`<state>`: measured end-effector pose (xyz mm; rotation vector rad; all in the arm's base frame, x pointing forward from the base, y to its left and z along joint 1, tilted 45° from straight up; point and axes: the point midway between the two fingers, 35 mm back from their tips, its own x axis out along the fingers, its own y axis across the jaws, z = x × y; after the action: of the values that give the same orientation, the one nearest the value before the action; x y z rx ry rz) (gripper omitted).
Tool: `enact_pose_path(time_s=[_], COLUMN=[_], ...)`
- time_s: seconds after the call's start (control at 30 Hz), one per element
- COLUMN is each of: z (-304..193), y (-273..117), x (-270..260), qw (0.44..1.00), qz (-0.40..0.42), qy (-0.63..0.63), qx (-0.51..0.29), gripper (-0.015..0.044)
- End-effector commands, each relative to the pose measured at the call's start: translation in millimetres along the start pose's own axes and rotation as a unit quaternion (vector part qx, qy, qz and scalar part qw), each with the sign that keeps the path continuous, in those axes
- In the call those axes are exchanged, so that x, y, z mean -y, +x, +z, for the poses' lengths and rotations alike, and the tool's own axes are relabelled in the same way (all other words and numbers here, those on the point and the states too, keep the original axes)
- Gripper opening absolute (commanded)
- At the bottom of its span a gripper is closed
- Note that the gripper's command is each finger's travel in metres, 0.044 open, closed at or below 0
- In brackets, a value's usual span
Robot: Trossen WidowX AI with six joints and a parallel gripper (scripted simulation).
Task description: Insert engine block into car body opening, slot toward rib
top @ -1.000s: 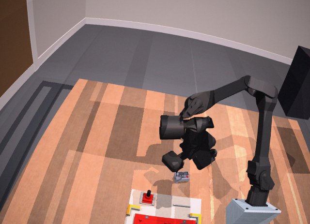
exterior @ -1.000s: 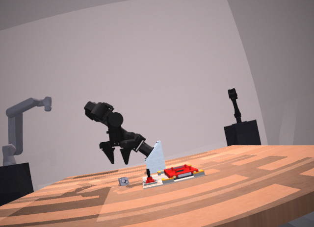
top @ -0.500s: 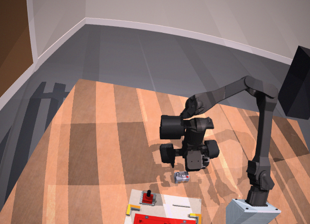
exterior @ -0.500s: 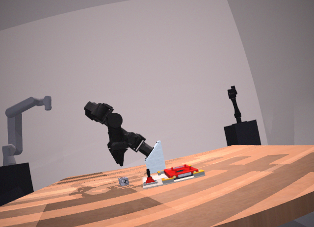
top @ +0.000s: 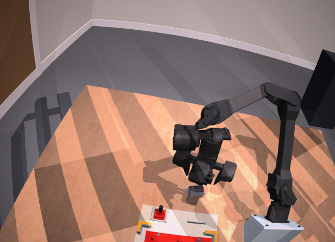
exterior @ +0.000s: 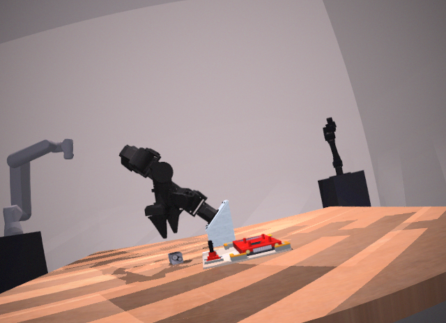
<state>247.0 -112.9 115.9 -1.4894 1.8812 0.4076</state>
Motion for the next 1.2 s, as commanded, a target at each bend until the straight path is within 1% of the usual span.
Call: enact_pose_path(time_s=[0.0, 0.27, 0.57, 0.87, 1.17], z=[0.6, 0.6, 0.8, 0.7, 0.7], y=[1.7, 3.3, 5.1, 6.9, 8.6], x=[-1.2, -1.3, -1.3, -1.4, -1.5], qw=[0.998, 0.98, 0.937, 0.871, 0.784], qz=[0.002, 0.001, 0.001, 0.002, 0.003], qy=[0.061, 0.199, 0.349, 0.491, 0.621], qx=[0.002, 0.004, 0.006, 0.009, 0.011], gripper=[0.044, 0.044, 0.044, 0.044, 0.044])
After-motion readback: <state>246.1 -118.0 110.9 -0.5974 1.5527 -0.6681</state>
